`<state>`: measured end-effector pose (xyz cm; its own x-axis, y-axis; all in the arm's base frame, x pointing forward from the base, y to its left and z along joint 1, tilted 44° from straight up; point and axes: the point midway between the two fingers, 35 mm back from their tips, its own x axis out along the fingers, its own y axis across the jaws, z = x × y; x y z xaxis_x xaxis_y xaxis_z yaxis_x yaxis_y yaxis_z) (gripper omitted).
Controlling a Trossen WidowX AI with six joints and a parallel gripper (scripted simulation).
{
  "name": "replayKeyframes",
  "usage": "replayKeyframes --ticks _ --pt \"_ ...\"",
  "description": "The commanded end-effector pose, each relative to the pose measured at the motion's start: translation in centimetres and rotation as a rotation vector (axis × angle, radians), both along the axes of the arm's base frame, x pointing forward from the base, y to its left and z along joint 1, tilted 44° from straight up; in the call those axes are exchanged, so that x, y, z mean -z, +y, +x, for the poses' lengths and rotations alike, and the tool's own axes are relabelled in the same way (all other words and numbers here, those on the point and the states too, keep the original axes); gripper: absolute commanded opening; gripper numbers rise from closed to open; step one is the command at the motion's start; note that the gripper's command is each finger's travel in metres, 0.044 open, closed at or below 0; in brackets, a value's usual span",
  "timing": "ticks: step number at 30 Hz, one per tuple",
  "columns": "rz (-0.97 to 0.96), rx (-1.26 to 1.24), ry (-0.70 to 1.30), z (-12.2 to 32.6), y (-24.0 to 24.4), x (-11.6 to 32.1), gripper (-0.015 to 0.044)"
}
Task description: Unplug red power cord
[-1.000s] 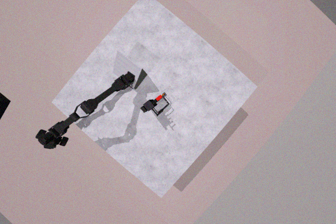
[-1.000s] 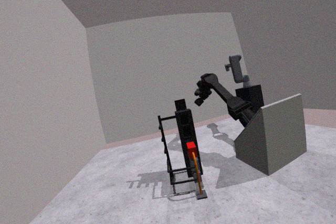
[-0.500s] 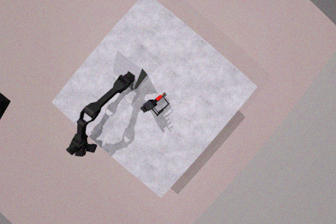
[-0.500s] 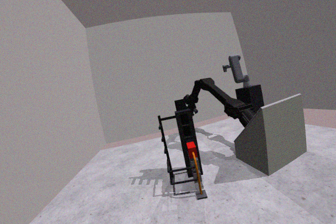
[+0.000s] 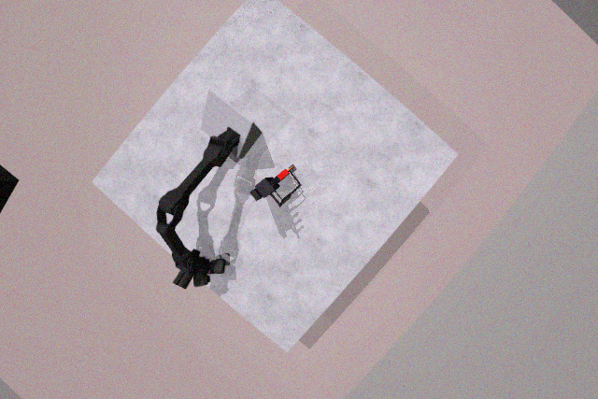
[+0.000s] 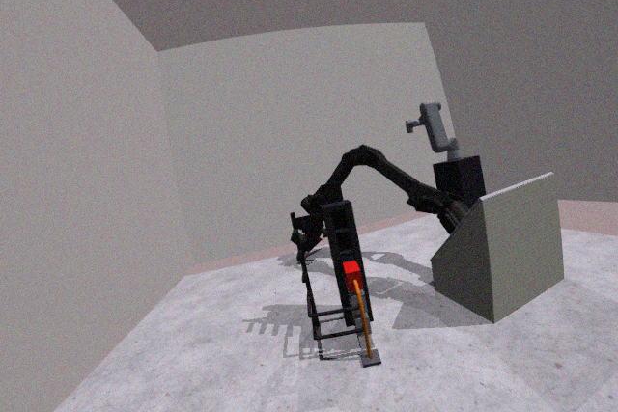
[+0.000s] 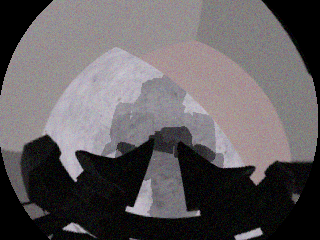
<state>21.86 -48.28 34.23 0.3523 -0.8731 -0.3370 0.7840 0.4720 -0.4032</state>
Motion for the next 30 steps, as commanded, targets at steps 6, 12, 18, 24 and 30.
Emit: replayKeyframes --ticks 6,12,18,24,30 --pt "0.175 -0.198 0.201 9.9 6.9 8.7 0.0160" --pt "0.246 -0.360 0.343 15.9 13.9 13.5 0.0160" --pt "0.247 -0.544 0.505 20.5 22.0 17.2 0.0160" --pt "0.219 -0.729 0.677 23.2 30.8 20.6 0.0160" --pt "0.155 -0.914 0.850 24.0 39.6 23.7 0.0160"
